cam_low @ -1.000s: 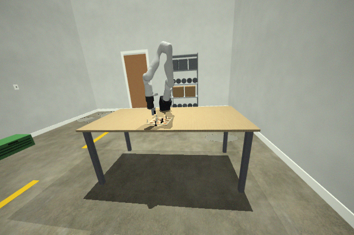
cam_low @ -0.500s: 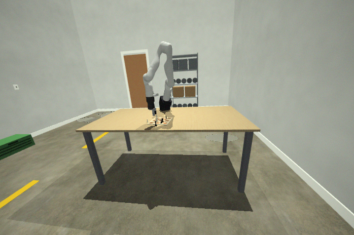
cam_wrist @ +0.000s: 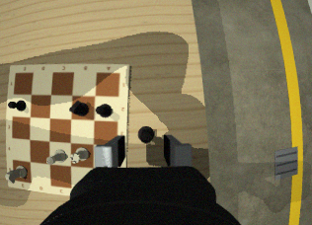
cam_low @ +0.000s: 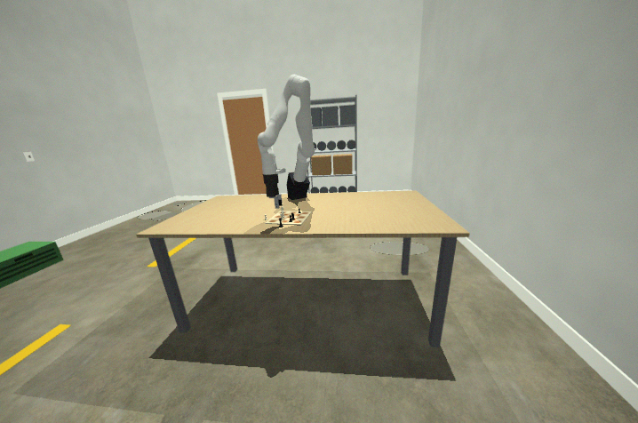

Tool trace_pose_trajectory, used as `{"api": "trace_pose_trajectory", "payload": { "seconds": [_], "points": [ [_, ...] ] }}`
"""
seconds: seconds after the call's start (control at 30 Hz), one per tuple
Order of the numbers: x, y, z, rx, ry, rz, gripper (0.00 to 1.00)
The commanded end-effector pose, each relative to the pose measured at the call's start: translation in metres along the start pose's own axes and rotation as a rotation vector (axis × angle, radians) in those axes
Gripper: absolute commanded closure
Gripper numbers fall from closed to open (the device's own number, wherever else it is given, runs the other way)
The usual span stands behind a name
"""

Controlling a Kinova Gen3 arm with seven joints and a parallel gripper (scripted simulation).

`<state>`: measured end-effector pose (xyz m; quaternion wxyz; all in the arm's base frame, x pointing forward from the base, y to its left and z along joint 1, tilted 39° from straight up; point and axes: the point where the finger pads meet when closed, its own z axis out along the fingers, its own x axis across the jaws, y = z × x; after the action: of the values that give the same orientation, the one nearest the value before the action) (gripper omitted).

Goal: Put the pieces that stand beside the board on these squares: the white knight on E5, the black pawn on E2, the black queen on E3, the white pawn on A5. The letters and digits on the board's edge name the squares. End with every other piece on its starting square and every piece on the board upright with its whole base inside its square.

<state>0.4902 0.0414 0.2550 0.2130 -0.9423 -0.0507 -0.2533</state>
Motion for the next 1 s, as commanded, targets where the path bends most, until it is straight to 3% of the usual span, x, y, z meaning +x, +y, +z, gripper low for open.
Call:
{"api": "trace_pose_trajectory", "payload": {
  "seconds": [0.0, 0.97],
  "points": [
    [0.0, 0.0, 0.0, 0.0, 0.001, 0.0, 0.21],
    [0.001, 0.0, 0.03, 0.0, 0.0, 0.0, 0.21]
  ]
}}
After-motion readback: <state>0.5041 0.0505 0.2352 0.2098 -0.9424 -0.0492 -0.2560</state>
